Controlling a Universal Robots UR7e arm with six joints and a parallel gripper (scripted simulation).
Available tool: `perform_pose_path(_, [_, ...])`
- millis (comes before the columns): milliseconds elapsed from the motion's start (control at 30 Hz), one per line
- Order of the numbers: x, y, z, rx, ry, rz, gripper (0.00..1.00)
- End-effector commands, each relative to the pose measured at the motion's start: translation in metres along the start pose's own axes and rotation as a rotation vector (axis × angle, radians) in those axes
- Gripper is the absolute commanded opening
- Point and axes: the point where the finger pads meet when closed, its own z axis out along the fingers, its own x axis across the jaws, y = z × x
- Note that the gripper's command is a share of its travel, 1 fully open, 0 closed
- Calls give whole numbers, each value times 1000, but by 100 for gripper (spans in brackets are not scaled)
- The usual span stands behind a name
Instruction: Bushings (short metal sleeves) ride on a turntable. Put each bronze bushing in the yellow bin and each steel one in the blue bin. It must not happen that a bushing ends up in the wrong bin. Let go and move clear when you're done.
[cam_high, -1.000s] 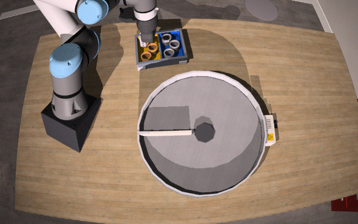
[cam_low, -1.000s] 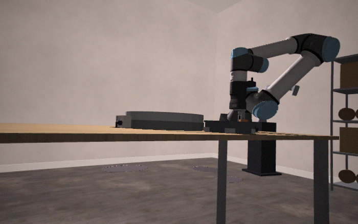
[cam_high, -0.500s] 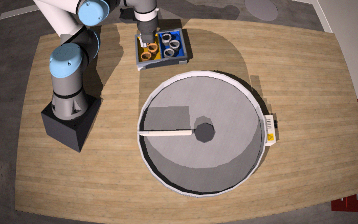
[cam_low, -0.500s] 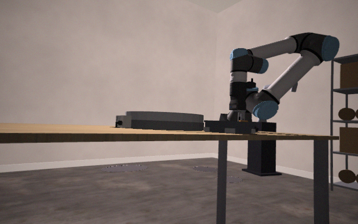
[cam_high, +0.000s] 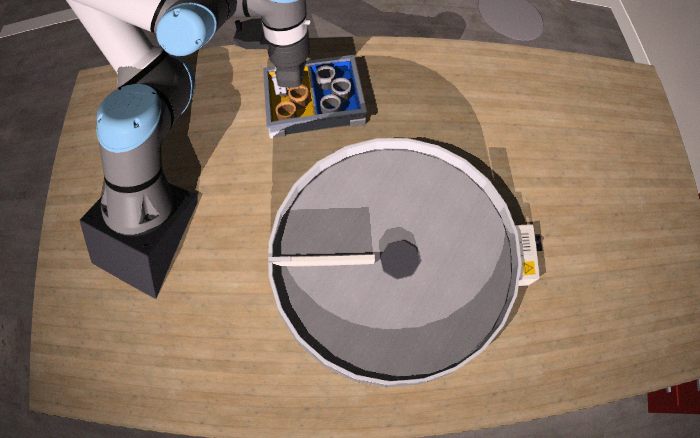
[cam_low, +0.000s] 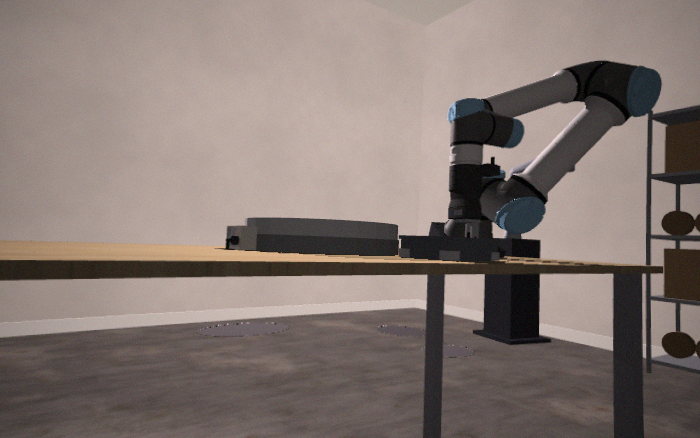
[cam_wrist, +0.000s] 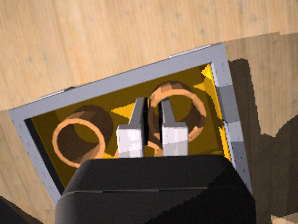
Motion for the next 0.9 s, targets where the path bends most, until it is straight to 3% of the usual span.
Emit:
perform_pose_path(0, [-1, 0, 2, 2, -1, 1, 0])
perform_pose_path(867, [1, 1, 2, -1, -1, 1, 0])
